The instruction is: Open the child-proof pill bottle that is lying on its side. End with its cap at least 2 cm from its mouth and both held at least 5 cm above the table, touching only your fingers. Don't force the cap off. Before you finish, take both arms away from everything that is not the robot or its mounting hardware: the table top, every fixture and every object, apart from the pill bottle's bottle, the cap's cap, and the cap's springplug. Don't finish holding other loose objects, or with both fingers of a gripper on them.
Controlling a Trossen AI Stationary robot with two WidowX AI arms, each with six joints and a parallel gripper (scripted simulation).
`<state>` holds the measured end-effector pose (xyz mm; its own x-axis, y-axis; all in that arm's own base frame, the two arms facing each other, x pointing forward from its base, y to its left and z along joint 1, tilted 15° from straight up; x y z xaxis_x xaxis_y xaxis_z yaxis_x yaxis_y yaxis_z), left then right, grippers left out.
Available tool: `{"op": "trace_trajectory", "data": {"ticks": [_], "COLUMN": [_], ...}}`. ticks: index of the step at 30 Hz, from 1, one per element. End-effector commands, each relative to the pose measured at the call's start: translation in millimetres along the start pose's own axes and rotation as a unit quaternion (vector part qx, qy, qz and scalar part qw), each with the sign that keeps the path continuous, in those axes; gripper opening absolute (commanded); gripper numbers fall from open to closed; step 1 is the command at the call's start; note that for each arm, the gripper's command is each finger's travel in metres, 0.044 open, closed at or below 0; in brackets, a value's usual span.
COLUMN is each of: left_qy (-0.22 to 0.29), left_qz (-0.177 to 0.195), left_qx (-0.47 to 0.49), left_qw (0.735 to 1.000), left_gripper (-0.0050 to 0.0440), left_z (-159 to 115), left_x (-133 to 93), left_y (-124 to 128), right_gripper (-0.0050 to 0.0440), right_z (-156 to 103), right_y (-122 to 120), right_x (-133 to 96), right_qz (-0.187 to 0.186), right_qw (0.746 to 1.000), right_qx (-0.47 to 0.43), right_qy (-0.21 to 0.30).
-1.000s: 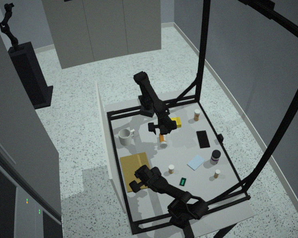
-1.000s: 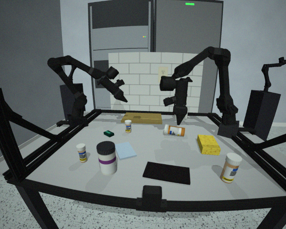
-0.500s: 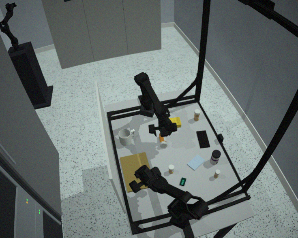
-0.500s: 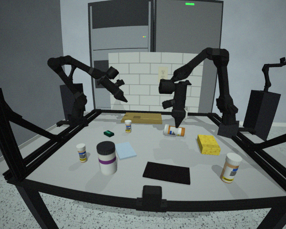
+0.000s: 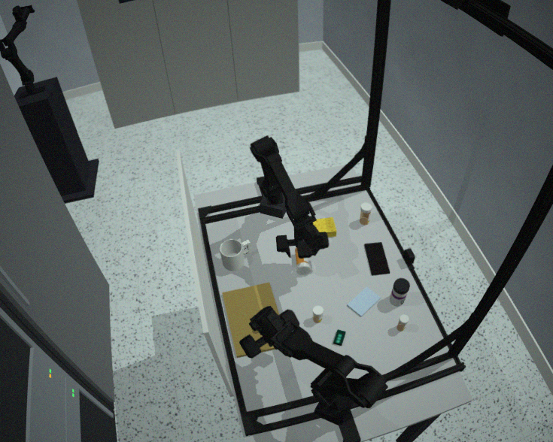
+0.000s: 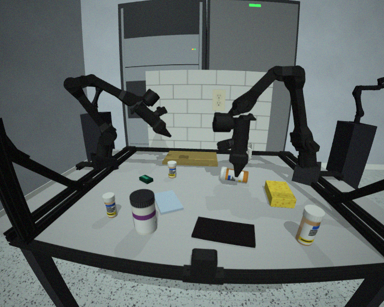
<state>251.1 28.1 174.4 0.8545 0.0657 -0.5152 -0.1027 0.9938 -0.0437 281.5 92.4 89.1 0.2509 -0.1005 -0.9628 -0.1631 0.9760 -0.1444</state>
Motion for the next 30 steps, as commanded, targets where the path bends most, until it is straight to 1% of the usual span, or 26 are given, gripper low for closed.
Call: {"op": "trace_trajectory", "data": {"ticks": [1,21,22,24,30], "left_qy": [0.0,0.0,0.0,0.0,0.0], "left_qz": [0.0,0.0,0.0,0.0,0.0], "left_qx": [0.0,0.0,0.0,0.0,0.0], "left_qw": [1.0,1.0,1.0,1.0,1.0], "left_gripper": [0.044,0.044,0.044,0.044,0.044], "left_z": [0,0,0,0,0], "left_x": [0,0,0,0,0], "left_y": [0,0,0,0,0], "right_gripper": [0.044,0.044,0.0416,0.0416,0.0272], "right_z": [-3,-5,-5,-5,-5], "right_y": [0,0,0,0,0], "right_x": [10,37,37,37,37], "right_qz": [-0.001,-0.001,-0.001,-0.001,-0.001], "right_qw": [1.0,1.0,1.0,1.0,1.0], "right_qx": [-0.003,-0.003,-0.003,-0.003,-0.003], "right_qy": [0.007,0.007,0.007,0.007,0.007]}}
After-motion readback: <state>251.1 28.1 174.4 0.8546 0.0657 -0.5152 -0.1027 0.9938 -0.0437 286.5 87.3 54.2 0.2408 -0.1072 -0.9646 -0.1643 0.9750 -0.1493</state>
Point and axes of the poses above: on each arm, the point midway between the two fingers, 35 mm back from their tips, its own x axis out along the fingers, its own y axis across the jaws, z = x × y, the point moved 2 cm from there along -x, back along the fingers, and after that the axes turned 10 degrees about -x, right-handed, at the moved point
